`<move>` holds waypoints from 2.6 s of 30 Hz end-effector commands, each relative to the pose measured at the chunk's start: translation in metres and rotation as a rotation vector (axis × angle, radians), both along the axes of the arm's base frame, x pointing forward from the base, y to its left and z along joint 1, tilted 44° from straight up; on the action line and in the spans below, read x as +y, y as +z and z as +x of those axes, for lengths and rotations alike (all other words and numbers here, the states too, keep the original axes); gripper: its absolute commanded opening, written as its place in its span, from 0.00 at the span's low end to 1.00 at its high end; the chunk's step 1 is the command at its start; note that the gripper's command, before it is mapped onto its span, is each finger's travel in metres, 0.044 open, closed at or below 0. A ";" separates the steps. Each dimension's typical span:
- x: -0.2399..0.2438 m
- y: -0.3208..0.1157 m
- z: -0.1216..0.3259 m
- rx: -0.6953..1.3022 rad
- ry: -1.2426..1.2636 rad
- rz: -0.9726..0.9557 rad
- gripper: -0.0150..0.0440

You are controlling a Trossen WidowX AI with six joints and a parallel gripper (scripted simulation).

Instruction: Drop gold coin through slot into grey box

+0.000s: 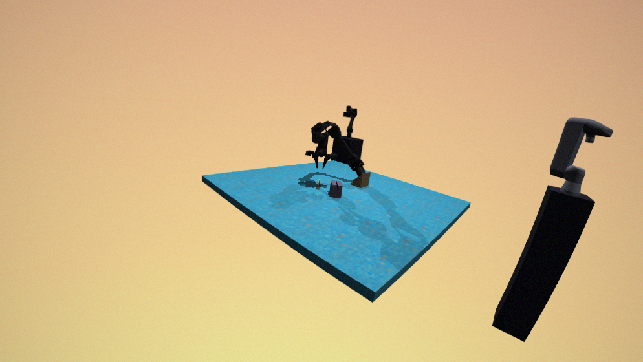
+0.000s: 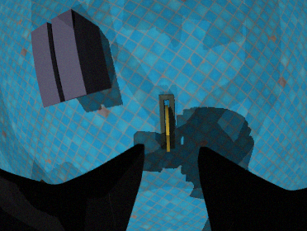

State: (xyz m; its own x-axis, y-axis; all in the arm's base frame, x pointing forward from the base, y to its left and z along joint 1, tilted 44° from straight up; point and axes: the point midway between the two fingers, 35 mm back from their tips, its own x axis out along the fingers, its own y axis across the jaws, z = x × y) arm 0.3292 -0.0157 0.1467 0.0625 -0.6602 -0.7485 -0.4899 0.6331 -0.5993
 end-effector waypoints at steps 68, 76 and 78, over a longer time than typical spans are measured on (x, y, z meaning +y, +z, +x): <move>-0.087 -0.081 -0.013 0.103 0.042 -0.048 0.29; -0.087 -0.081 -0.013 0.103 0.042 -0.048 0.25; -0.087 -0.081 -0.013 0.103 0.042 -0.048 0.25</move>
State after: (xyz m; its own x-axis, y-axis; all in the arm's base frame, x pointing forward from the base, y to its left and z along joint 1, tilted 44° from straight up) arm 0.3173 -0.1027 0.0668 0.0172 -0.6917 -0.7219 -0.5721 0.5853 -0.5745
